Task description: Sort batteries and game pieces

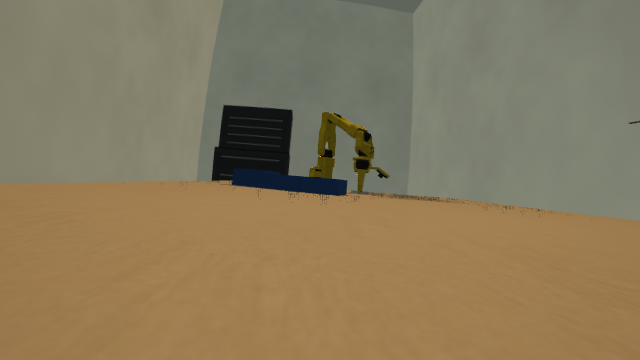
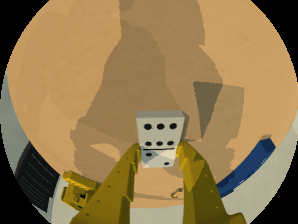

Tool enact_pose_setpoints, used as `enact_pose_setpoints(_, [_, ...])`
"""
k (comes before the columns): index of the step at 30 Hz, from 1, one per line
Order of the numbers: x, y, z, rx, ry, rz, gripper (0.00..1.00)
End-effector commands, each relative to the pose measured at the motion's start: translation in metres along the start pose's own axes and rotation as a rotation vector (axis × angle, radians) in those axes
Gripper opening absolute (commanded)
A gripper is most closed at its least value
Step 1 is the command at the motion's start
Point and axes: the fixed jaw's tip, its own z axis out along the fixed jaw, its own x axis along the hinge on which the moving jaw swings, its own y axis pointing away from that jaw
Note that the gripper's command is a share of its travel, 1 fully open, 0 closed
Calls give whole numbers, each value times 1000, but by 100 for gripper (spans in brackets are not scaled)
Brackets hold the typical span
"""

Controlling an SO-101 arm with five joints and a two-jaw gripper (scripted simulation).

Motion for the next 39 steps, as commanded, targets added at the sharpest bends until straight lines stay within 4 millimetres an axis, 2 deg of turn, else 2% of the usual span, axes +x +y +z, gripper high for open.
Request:
enact_pose_setpoints(1, [-3,0,-1,10,-16,-16,0])
enact_pose_setpoints(16, [-3,-1,-4,10,-16,-16,0])
enact_pose_setpoints(39, [-3,-4,-46,11,-16,-16,0])
